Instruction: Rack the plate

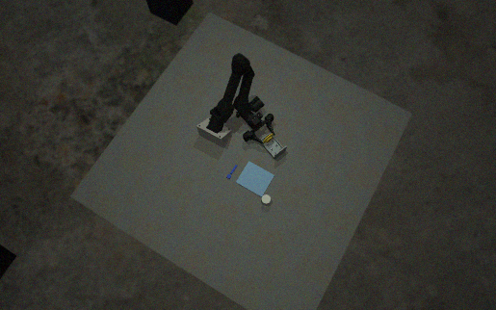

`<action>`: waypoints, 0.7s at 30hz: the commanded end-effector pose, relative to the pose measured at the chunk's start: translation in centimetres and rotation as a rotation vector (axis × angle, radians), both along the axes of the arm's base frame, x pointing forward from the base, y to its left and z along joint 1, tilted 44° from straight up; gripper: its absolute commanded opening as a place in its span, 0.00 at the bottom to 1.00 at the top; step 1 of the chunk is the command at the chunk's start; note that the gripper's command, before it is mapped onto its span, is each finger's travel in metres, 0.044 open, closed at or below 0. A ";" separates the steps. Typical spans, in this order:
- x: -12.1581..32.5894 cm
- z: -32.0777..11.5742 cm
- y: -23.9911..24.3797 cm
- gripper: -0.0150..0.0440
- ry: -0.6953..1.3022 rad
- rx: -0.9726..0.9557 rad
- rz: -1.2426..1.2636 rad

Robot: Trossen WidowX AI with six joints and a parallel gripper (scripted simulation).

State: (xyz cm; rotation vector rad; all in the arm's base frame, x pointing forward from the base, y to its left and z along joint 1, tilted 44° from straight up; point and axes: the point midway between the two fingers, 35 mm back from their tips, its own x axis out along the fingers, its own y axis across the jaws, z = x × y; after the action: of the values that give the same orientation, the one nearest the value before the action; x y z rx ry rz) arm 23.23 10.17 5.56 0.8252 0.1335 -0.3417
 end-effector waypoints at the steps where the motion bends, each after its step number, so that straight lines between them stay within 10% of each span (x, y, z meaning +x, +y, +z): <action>1: 0.0 0.1 -0.1 0.25 0.000 0.001 0.000; 9: 0.0 0.1 -0.1 0.25 0.000 0.001 0.000; 21: 0.0 0.1 -0.1 0.79 -0.002 0.003 -0.003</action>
State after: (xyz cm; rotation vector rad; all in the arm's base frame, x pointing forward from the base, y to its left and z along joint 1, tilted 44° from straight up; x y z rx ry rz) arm 23.26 10.11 5.68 0.8293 0.1310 -0.3432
